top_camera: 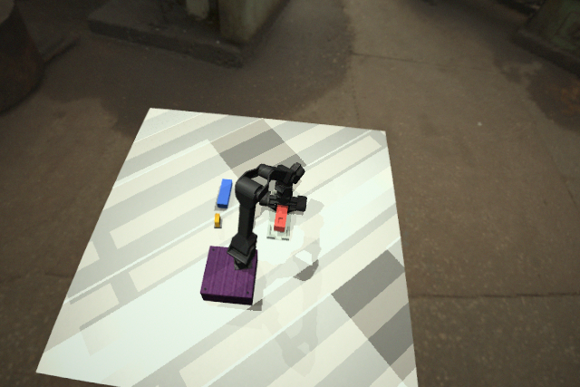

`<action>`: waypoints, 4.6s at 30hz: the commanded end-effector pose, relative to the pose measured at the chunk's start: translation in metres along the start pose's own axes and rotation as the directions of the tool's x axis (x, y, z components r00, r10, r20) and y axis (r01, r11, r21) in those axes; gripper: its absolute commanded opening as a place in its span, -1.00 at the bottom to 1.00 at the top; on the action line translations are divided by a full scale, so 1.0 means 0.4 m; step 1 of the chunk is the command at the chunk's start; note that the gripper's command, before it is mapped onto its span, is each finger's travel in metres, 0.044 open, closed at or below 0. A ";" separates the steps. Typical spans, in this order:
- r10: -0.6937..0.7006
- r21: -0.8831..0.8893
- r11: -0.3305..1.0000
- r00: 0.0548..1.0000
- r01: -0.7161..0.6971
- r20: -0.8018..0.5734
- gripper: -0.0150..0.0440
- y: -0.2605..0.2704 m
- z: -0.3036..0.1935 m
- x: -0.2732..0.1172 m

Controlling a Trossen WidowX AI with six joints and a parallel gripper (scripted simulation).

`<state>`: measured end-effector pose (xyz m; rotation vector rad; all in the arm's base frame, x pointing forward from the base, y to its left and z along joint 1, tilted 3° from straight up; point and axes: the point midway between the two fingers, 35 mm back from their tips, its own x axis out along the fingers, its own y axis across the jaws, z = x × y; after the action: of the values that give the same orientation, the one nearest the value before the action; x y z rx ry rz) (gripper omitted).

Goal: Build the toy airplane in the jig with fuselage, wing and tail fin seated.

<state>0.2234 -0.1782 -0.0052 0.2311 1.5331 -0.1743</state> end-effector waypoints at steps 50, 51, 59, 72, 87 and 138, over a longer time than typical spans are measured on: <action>0.000 -0.003 1.000 1.000 0.000 -0.001 1.00 -0.004 0.007 -0.002; 0.000 -0.003 1.000 1.000 0.000 0.000 1.00 -0.006 0.010 -0.047; -0.001 -0.004 1.000 1.000 0.001 0.001 1.00 -0.001 0.007 -0.207; -0.014 -0.084 0.996 1.000 0.013 -0.003 1.00 0.148 0.101 -0.194; 0.019 -0.056 0.998 1.000 -0.019 0.005 1.00 0.655 0.153 -0.182; 0.019 -0.056 0.998 1.000 -0.019 0.005 0.56 0.659 0.153 0.073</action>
<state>0.3507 0.0613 -0.0220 0.1968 1.5294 -0.1143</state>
